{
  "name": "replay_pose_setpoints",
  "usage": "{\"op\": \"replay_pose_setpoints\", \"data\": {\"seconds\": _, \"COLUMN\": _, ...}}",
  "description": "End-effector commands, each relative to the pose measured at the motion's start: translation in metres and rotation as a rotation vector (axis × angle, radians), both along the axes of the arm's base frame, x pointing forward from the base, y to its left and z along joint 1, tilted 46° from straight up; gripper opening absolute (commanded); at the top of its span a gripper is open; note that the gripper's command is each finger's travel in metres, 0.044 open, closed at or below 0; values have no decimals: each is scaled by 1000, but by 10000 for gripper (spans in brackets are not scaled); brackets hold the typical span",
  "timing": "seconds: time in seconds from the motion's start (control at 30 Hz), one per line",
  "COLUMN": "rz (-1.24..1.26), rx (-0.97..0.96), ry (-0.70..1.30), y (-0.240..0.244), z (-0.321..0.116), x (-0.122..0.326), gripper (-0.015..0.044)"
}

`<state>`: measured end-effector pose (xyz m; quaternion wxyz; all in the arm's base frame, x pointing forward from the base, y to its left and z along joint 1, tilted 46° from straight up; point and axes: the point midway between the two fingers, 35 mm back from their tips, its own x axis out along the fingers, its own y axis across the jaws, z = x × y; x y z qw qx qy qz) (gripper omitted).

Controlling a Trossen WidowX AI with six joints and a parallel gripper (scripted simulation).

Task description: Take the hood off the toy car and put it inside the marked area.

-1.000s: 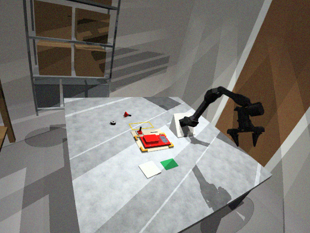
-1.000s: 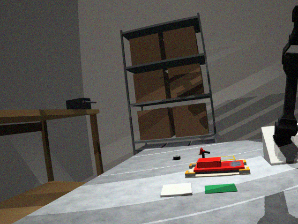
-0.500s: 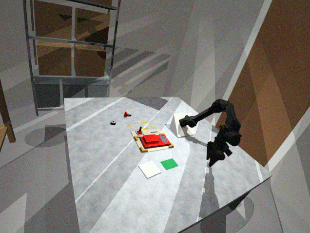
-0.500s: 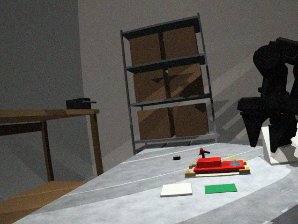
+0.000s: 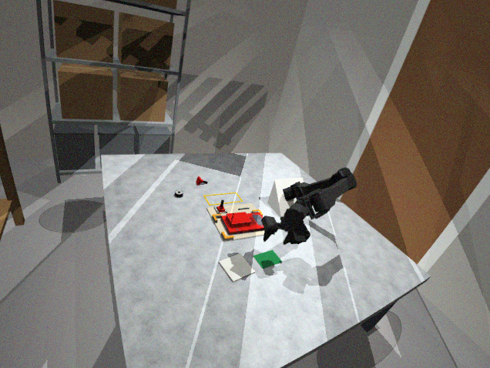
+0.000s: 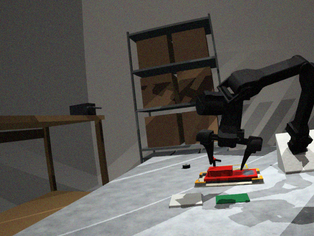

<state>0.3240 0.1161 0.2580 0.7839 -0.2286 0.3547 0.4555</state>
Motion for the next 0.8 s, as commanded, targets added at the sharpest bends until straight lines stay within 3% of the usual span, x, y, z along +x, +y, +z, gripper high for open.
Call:
{"op": "replay_pose_setpoints", "data": {"seconds": 0.0, "rz": -190, "rx": 71, "ry": 222, "y": -34, "z": -40, "x": 11, "gripper": 440}}
{"op": "replay_pose_setpoints", "data": {"seconds": 0.43, "rz": -892, "rx": 451, "ry": 962, "y": -156, "z": -156, "x": 3, "gripper": 440}}
{"op": "replay_pose_setpoints", "data": {"seconds": 0.77, "rz": -925, "rx": 475, "ry": 997, "y": -161, "z": -162, "x": 2, "gripper": 440}}
